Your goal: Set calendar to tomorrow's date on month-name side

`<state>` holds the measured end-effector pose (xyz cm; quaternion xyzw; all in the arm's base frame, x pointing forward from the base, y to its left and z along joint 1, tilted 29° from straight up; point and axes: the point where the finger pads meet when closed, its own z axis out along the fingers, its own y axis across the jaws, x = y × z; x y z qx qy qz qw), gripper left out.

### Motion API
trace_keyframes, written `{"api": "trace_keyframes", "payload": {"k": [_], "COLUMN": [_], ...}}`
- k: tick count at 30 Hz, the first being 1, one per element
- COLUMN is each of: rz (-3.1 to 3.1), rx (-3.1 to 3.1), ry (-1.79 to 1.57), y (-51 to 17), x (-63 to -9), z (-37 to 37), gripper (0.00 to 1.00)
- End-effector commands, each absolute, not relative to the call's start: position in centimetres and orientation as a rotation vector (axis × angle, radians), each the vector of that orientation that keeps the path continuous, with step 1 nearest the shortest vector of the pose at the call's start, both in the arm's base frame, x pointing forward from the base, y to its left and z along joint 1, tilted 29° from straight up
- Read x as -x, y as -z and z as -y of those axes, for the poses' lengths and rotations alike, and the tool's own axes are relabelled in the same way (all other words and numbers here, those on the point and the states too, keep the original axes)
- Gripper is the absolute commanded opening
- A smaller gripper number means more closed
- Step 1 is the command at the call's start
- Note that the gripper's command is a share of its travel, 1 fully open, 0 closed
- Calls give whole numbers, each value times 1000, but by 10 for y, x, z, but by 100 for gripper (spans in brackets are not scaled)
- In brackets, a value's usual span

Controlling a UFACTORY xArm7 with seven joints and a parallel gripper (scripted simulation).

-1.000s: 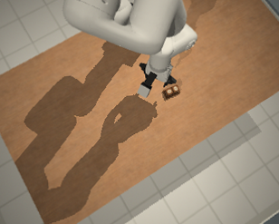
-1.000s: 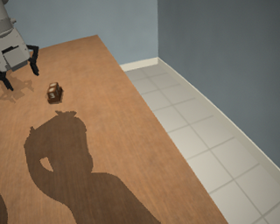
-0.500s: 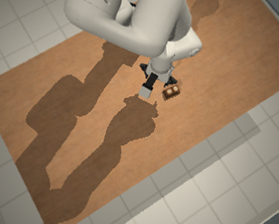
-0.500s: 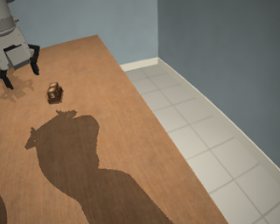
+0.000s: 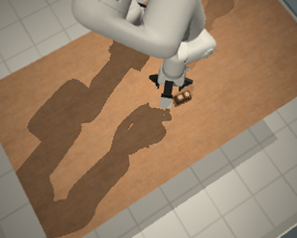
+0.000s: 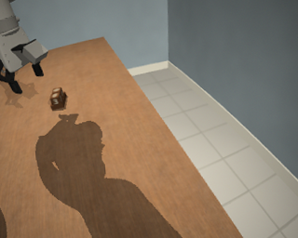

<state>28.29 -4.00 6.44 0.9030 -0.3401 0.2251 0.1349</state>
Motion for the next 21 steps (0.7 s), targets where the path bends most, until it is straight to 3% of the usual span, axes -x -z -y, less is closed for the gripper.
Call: {"api": "trace_keyframes", "payload": {"k": [1, 21], "rz": [757, 6], "rx": [-2653, -2679], "ry": [-576, -425], "y": [-65, -65], "x": [-289, -305], "z": [38, 30], "gripper": [100, 100]}}
